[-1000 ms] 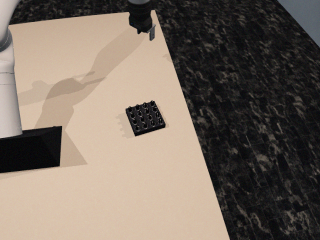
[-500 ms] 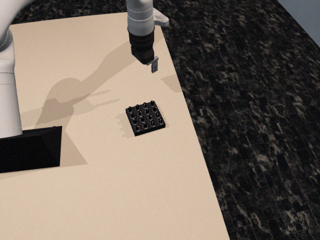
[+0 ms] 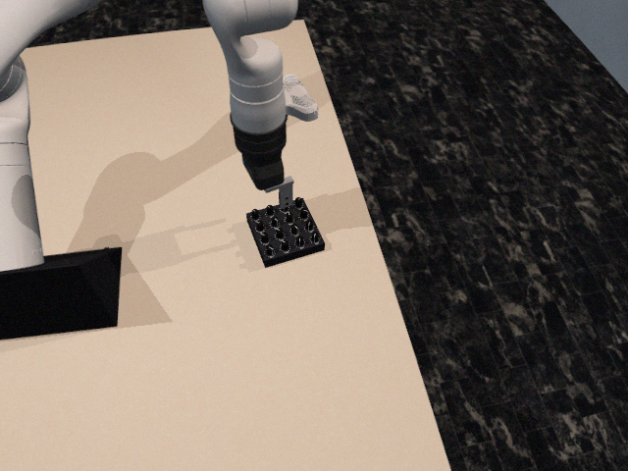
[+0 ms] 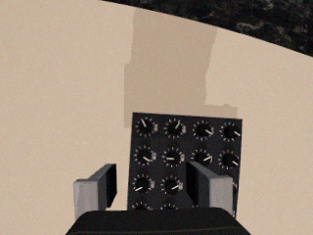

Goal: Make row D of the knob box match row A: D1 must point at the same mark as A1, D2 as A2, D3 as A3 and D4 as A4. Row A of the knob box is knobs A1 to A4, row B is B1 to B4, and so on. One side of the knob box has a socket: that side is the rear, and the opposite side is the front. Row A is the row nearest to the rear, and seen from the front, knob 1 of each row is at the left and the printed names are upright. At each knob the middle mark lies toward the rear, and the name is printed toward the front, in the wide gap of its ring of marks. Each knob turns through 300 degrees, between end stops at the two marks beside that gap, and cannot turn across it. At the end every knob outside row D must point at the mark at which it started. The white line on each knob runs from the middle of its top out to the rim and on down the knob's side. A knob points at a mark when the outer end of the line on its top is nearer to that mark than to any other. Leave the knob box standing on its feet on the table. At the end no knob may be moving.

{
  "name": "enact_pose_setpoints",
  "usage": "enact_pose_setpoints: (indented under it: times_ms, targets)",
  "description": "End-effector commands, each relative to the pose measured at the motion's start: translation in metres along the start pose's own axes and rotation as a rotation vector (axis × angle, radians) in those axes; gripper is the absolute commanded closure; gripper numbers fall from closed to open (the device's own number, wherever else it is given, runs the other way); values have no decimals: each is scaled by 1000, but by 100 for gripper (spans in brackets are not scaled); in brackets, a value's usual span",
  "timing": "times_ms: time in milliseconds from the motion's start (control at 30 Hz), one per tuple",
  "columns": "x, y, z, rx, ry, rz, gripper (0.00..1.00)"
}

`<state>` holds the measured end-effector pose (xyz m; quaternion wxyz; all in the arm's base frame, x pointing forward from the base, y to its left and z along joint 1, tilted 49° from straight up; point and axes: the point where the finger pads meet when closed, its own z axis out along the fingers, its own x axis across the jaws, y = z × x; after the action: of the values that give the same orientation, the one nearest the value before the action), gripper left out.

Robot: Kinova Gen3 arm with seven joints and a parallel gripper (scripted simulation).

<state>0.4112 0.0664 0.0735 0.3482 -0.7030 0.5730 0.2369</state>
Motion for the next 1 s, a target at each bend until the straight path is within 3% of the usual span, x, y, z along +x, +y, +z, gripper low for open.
enact_pose_setpoints:
  times_ms: [0,967]
  targets:
    - [23,16,5,-2,10,53,0]
    - [27,21,8,-9,13,61,0]
